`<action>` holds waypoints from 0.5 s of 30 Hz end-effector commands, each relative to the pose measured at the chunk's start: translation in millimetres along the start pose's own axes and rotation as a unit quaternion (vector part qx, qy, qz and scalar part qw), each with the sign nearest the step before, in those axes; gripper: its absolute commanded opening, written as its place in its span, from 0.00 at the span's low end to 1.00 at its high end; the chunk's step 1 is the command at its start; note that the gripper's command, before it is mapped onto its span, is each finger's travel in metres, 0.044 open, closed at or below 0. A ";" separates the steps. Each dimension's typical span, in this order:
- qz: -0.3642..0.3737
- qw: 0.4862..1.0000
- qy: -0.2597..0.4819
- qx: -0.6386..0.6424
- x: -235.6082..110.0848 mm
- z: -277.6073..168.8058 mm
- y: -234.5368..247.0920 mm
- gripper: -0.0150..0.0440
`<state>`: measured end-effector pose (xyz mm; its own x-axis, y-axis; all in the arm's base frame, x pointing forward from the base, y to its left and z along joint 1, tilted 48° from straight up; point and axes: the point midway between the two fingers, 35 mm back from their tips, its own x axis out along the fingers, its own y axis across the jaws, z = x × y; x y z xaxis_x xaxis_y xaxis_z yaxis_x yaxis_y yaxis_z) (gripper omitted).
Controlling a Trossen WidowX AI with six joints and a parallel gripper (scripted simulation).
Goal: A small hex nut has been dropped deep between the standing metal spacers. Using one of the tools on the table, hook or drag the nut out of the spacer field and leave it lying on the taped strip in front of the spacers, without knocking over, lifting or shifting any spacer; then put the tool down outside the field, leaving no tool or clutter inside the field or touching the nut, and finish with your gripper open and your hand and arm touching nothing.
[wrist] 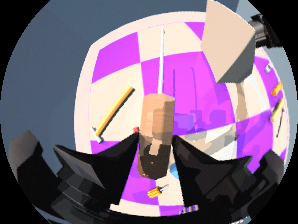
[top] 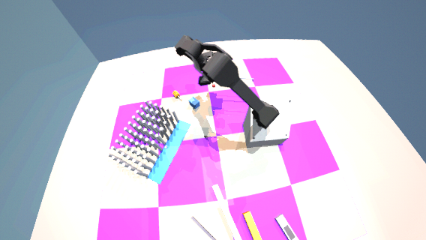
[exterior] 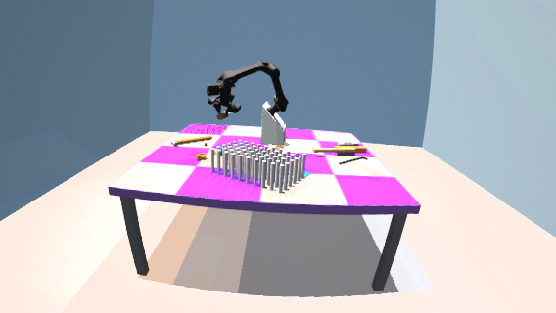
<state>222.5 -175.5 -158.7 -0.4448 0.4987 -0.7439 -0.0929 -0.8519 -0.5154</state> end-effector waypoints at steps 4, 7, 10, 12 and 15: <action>0.001 1.000 -0.004 0.005 6.4 -3.4 0.4 0.25; 0.001 1.000 -0.004 0.005 9.9 -6.0 -0.6 0.25; 0.001 1.000 -0.004 0.005 13.5 -8.5 -1.6 0.25; 0.001 1.000 -0.003 0.005 15.8 -10.2 -2.3 0.25; 0.001 1.000 -0.003 0.005 19.4 -12.6 -3.3 0.25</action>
<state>225.8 -165.6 -171.6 -0.4480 0.4938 -0.7453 -0.0962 -0.8554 -0.5090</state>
